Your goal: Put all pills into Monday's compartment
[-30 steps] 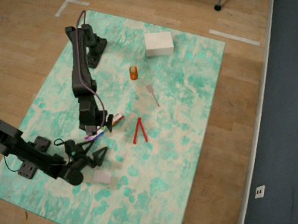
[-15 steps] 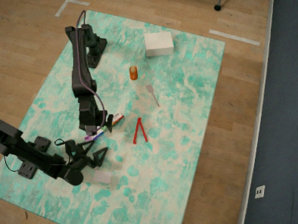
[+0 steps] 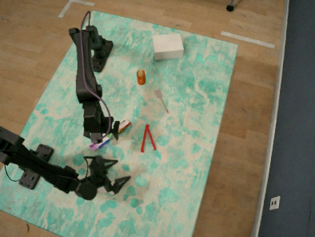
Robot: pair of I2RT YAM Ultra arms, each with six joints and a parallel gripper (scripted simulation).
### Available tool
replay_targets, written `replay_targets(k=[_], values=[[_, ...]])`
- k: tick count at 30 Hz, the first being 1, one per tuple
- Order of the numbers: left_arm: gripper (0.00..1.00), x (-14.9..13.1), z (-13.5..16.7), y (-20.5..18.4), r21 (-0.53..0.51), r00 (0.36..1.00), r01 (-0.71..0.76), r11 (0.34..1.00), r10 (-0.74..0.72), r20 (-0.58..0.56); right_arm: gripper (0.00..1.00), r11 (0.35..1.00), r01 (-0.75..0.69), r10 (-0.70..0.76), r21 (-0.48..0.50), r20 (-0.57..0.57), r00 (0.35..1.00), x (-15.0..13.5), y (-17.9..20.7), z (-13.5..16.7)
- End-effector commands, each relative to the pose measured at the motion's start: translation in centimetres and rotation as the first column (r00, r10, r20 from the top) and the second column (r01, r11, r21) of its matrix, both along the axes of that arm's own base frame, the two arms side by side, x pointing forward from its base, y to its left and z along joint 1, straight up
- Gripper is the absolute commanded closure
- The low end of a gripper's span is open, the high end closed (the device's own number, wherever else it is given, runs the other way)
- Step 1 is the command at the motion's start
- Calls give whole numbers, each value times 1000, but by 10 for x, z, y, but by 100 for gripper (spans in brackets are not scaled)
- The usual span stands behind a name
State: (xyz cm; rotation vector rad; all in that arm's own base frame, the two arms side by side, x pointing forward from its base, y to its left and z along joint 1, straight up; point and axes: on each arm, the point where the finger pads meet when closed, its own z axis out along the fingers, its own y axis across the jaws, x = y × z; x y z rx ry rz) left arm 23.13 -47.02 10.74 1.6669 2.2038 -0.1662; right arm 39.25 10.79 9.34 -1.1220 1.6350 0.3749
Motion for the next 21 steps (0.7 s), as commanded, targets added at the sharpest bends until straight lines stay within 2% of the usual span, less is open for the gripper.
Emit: replay_targets(k=[1, 5, 11, 13, 15, 18, 21], values=[[0, 1, 8, -2, -18, 1000, 0, 1000, 0, 8, 0, 991, 135, -136, -12, -66, 989, 38, 12, 19], [0, 1, 8, -2, -18, 1000, 0, 1000, 0, 8, 0, 979, 199, -200, 51, 14, 980, 65, 42, 89], [0, 1, 8, -2, -18, 1000, 0, 1000, 0, 8, 0, 945, 247, -272, 216, 94, 958, 75, 91, 195], [0, 1, 8, -2, -18, 1000, 0, 1000, 0, 8, 0, 942, 188, -239, 278, 160, 958, 67, 109, 236], [0, 1, 8, -2, -18, 1000, 0, 1000, 0, 8, 0, 942, 188, -239, 278, 160, 958, 67, 109, 236], [0, 1, 8, -2, -18, 1000, 0, 1000, 0, 8, 0, 939, 114, -201, 324, 250, 947, 34, 145, 301], [0, 1, 8, -2, -18, 1000, 0, 1000, 0, 8, 0, 932, 103, -226, 347, 336, 914, 7, 160, 339]])
